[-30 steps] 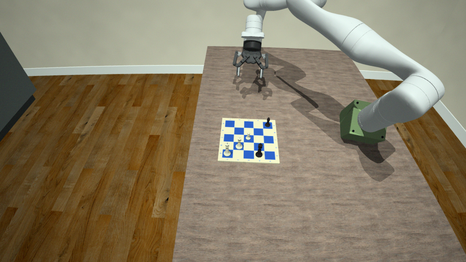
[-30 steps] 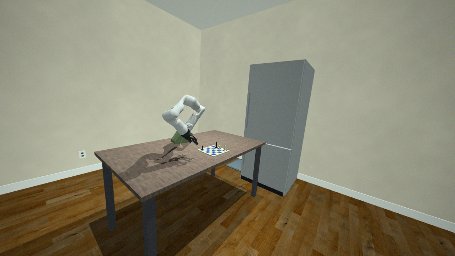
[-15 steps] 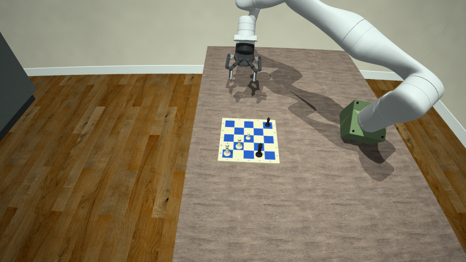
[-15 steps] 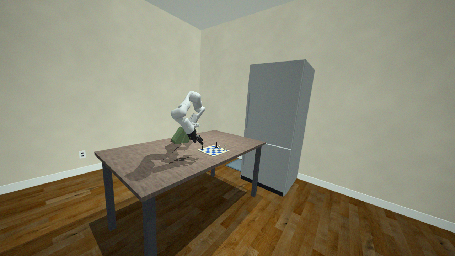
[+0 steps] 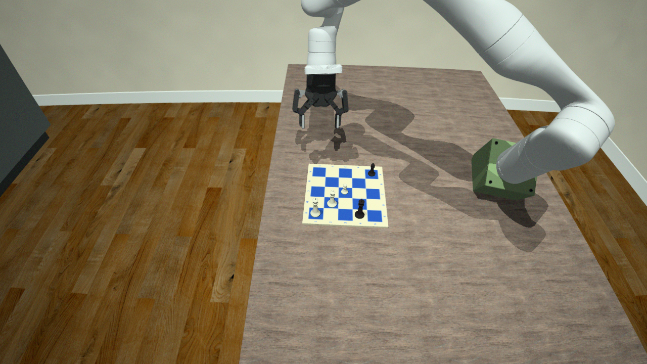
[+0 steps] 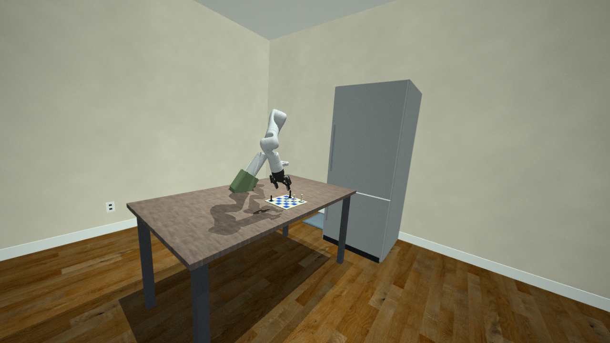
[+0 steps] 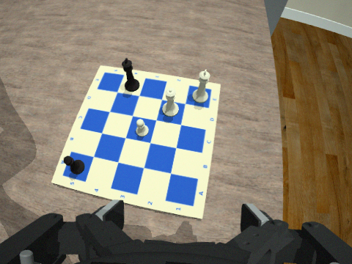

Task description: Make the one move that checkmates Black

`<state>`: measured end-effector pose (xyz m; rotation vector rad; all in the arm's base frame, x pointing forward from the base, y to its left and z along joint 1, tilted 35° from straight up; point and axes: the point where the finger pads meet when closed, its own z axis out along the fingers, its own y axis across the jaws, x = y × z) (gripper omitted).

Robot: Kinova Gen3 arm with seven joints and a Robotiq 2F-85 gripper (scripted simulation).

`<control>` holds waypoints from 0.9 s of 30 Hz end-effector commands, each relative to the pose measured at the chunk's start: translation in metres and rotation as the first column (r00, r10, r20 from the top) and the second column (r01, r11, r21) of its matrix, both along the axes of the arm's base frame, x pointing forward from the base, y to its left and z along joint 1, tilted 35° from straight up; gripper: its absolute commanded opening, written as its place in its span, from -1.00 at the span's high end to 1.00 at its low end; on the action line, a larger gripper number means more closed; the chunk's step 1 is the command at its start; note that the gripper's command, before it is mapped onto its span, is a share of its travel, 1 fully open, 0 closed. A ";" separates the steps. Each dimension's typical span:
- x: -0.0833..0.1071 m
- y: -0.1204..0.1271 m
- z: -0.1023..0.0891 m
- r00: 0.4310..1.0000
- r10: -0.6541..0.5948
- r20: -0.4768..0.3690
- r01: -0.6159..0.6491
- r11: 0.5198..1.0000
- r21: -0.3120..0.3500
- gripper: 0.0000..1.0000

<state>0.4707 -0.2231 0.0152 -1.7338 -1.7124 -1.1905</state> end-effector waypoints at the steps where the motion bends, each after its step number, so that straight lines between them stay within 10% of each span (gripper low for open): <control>1: 0.010 0.016 0.039 0.999 0.026 0.030 -0.024 0.997 -0.074 -1.00; 9: 0.002 0.076 0.083 0.991 0.113 0.072 -0.089 0.956 -0.279 -1.00; 27: -0.028 0.125 0.111 0.974 0.204 0.097 -0.138 0.878 -0.458 -1.00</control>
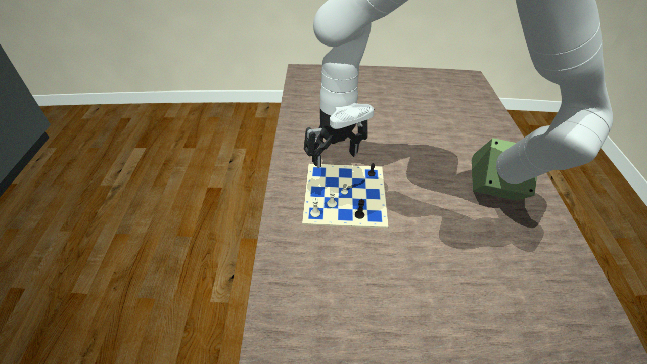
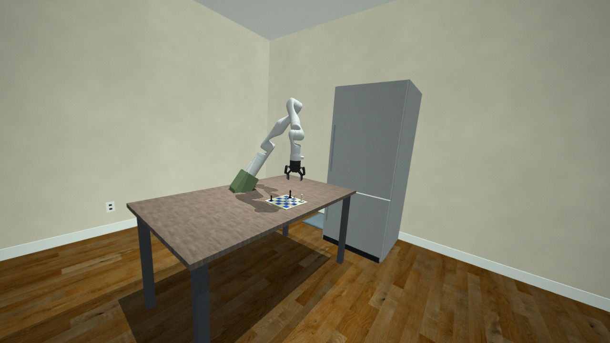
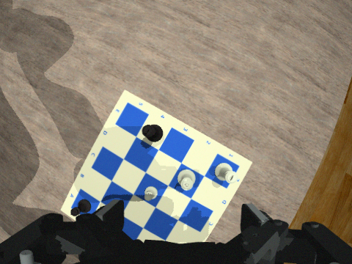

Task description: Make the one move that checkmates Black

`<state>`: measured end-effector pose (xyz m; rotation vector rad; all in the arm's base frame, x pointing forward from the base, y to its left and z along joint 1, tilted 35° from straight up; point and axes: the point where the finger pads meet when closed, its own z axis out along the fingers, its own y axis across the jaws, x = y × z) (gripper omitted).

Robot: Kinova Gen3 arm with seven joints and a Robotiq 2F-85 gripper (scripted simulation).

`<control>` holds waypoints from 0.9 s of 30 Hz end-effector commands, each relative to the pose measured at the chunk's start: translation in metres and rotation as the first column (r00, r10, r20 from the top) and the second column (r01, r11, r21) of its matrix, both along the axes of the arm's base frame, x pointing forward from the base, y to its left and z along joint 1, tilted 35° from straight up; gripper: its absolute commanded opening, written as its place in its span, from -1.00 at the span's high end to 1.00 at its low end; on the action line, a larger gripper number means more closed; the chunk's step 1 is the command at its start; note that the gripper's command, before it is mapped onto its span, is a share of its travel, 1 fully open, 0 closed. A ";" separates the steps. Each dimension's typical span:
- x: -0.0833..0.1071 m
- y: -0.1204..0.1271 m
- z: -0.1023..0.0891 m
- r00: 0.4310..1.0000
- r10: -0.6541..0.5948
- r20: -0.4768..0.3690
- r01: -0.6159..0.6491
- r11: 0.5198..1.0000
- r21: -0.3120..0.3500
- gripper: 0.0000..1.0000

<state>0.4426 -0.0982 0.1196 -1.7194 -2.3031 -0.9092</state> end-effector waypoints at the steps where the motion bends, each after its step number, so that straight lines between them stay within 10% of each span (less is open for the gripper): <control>1: 0.000 0.000 0.007 1.000 0.002 0.010 -0.002 1.000 -0.014 -1.00; 27: -0.001 0.001 0.006 1.000 0.018 0.019 -0.018 1.000 -0.022 -1.00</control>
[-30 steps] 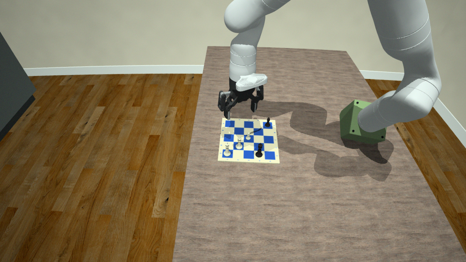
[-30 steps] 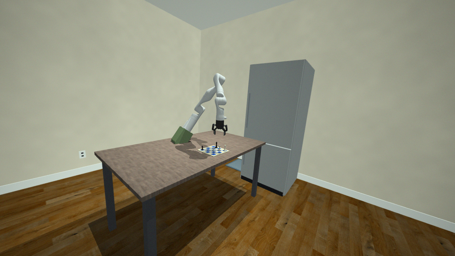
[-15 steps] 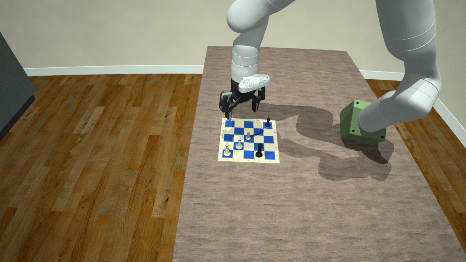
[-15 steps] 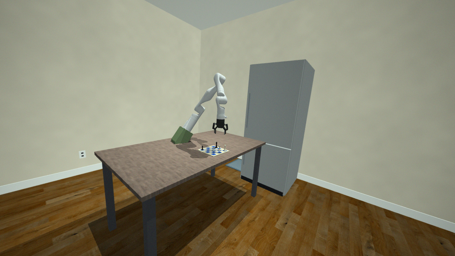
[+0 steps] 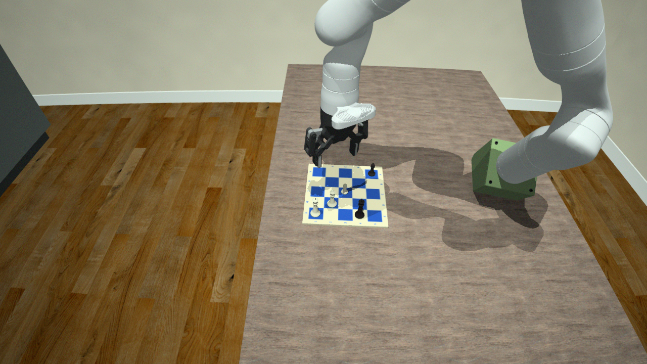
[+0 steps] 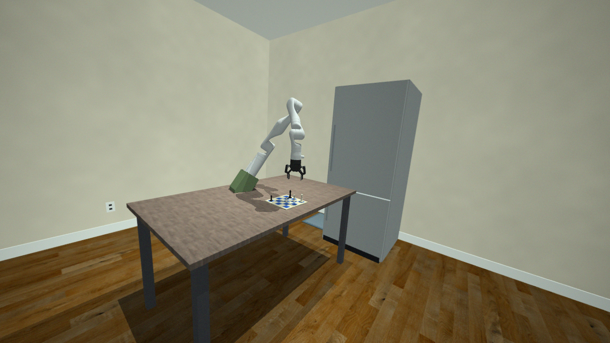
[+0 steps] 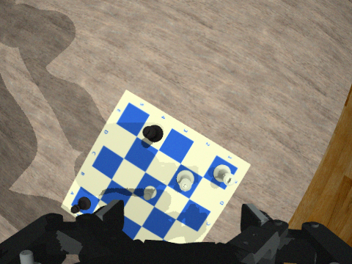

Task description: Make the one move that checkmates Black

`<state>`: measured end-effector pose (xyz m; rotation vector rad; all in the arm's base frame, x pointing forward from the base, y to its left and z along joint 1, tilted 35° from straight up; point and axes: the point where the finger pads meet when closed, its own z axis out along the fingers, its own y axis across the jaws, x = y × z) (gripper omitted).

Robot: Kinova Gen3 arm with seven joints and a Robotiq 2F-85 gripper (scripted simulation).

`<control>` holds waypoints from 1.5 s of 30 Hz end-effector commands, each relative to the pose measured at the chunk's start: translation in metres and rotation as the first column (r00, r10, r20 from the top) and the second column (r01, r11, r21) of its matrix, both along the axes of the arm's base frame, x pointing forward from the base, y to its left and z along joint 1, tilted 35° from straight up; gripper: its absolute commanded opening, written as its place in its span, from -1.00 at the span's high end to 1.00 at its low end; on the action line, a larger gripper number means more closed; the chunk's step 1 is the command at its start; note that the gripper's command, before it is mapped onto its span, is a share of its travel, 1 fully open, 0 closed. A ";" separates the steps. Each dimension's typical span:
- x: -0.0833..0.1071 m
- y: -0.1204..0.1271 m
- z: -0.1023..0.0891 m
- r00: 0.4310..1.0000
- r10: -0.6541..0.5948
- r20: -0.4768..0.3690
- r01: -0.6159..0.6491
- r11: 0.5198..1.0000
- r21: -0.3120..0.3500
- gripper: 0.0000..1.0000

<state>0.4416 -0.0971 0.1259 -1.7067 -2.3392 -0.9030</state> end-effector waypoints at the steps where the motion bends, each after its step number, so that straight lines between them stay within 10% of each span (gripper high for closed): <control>1: 0.000 0.000 0.000 1.000 0.010 0.007 -0.010 1.000 -0.004 -1.00; 14: -0.002 0.003 -0.008 0.973 0.207 0.104 -0.200 0.977 -0.073 -1.00; 25: -0.002 0.007 -0.018 0.835 0.499 0.232 -0.458 0.864 -0.210 -1.00; 45: 0.007 0.015 -0.028 0.261 0.906 0.334 -0.710 0.414 -0.569 -1.00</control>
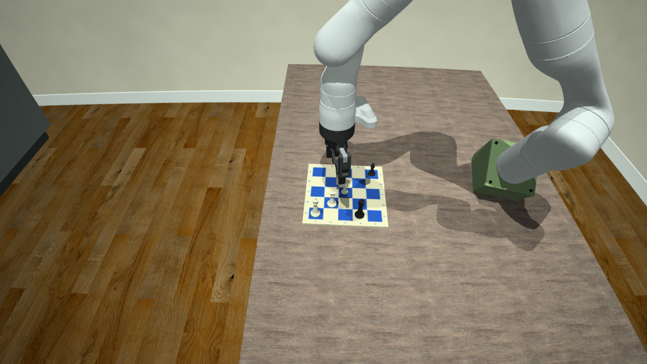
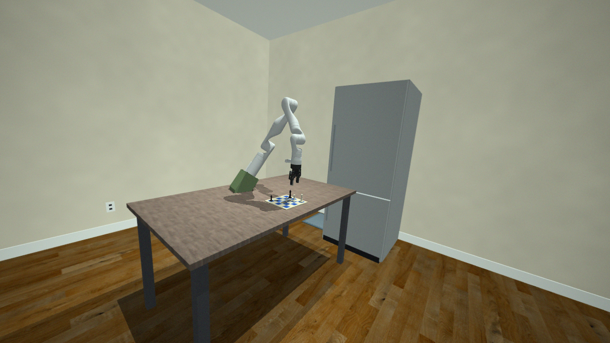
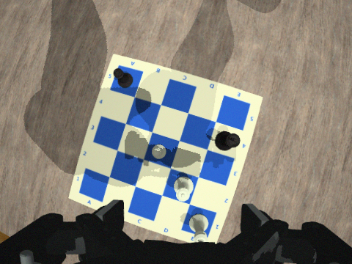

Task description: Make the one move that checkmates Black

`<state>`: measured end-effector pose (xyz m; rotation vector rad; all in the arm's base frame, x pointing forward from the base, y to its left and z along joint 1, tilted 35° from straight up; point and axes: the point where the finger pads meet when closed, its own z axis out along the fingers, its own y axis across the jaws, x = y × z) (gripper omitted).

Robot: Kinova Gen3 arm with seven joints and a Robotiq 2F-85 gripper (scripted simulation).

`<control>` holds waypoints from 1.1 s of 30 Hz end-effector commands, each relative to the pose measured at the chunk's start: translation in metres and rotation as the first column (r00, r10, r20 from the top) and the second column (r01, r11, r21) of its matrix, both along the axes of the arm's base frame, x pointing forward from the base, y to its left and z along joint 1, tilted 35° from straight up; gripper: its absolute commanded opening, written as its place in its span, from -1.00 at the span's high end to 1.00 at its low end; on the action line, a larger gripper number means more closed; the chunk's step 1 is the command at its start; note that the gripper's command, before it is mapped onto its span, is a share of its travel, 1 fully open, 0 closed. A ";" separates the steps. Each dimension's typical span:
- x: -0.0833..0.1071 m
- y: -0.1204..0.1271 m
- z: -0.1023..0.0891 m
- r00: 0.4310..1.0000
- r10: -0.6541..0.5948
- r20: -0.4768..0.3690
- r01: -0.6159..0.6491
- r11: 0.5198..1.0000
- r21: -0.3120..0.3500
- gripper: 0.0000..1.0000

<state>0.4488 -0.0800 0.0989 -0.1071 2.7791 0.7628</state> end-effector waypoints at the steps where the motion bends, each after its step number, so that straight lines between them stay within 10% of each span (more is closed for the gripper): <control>1: 0.001 -0.001 -0.001 0.999 0.041 0.033 -0.041 0.999 -0.007 -1.00; 19: 0.005 0.000 -0.002 0.976 0.179 0.124 -0.173 0.983 -0.057 -1.00; 20: 0.005 0.000 -0.002 0.976 0.179 0.124 -0.173 0.983 -0.057 0.18; 33: 0.005 0.000 -0.002 0.976 0.179 0.124 -0.173 0.983 -0.057 0.18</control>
